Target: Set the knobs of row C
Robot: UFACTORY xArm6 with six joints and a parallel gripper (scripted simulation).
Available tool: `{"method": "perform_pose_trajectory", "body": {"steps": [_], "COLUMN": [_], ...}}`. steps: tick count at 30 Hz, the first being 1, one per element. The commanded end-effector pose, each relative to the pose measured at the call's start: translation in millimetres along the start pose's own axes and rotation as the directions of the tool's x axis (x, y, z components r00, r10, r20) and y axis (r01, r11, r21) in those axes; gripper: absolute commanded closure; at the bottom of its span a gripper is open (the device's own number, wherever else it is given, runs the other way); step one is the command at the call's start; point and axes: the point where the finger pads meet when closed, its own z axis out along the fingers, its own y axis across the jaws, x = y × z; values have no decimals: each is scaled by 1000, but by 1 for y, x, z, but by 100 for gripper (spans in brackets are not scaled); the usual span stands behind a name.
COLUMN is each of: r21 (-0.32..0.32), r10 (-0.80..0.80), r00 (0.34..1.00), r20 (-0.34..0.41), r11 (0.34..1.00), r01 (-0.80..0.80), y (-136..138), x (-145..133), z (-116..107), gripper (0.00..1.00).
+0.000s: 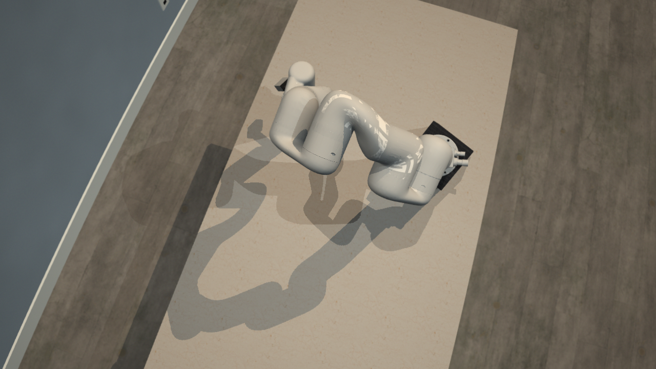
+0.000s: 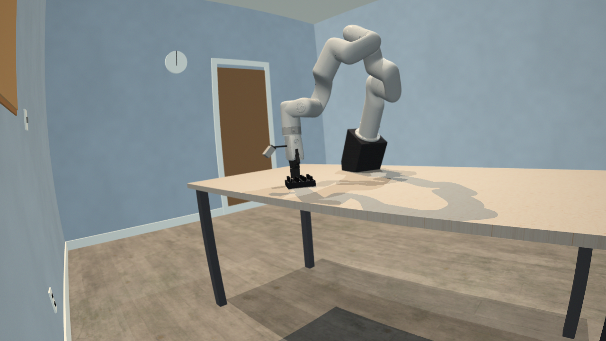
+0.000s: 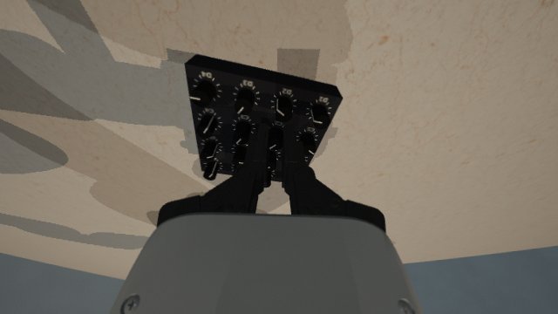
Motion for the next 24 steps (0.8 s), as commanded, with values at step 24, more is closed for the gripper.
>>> {"method": "perform_pose_trajectory", "body": {"steps": [24], "r21": [1], "r10": [357], "r00": [934], "r20": [-3], "r11": [934], "r01": [-357], "y": [0], "x": [1], "z": [-1], "gripper": [92]}}
